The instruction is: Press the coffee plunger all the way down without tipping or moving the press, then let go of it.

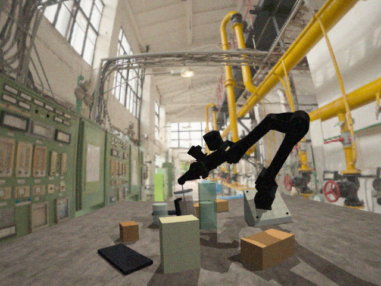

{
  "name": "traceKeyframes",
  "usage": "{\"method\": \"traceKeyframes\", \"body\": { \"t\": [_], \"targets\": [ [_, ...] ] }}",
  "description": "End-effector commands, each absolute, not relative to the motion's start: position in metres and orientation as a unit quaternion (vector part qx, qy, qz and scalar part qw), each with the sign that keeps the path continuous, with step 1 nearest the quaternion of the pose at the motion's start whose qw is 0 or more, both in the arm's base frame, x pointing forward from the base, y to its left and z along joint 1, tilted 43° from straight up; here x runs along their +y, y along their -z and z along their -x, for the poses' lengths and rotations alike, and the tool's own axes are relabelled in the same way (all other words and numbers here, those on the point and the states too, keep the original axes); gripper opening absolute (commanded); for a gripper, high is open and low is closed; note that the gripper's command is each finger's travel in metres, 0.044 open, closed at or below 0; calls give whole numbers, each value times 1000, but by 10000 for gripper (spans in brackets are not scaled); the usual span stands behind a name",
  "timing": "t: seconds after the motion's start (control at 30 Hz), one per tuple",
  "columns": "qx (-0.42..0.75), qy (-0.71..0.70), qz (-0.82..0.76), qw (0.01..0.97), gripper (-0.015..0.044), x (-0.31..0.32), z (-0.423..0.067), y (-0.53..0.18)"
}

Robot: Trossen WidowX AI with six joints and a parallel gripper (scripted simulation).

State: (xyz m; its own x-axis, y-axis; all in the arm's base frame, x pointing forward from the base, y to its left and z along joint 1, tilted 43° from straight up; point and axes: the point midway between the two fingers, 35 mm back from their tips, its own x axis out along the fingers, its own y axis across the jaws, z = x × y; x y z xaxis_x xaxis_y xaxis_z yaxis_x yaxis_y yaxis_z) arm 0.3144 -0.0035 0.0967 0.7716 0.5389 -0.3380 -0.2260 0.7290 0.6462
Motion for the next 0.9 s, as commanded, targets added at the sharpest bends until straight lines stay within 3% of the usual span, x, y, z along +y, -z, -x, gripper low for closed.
{"method": "traceKeyframes", "body": {
  "t": [0.0,0.87],
  "targets": [
    [277,-220,-313,881,126,3,-312,-88],
    [277,-220,-313,881,126,1,-313,-87]
  ]
}}
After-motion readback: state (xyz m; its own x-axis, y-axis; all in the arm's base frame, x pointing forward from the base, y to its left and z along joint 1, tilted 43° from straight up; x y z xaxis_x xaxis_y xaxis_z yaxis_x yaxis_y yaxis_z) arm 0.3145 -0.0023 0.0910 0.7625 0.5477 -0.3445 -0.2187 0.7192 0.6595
